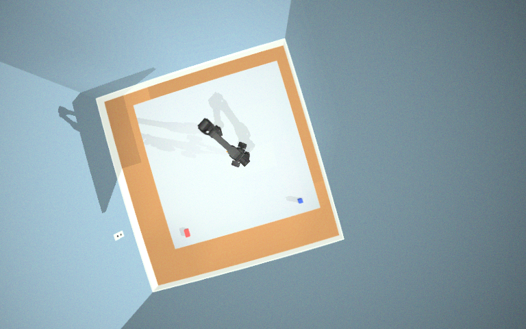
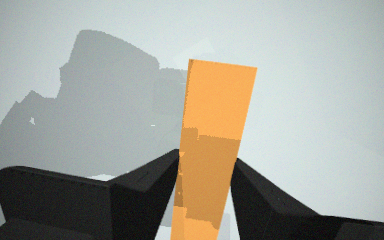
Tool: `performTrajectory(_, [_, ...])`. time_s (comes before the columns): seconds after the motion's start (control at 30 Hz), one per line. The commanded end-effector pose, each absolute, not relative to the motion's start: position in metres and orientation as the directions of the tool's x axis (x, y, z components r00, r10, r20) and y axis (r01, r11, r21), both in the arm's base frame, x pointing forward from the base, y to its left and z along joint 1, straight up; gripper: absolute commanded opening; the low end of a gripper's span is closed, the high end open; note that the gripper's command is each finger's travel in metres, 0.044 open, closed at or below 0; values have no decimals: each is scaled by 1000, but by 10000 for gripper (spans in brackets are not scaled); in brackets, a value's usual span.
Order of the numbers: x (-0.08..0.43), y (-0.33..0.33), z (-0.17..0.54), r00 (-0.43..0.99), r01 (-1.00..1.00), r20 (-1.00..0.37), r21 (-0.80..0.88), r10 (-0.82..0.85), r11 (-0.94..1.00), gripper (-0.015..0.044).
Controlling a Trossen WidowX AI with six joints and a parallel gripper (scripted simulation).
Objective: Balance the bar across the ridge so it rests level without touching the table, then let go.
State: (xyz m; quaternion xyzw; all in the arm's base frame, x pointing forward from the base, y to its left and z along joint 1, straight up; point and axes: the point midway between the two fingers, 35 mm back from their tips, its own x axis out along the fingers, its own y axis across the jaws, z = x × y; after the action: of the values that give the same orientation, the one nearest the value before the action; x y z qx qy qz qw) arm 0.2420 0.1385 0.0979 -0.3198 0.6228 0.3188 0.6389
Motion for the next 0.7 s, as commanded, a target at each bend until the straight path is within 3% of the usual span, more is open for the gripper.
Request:
performTrajectory(0.0, [242, 139, 97, 20, -804, -1000, -9, 12, 595, 0])
performTrajectory(0.67, [242, 139, 96, 20, -804, -1000, -9, 12, 595, 0])
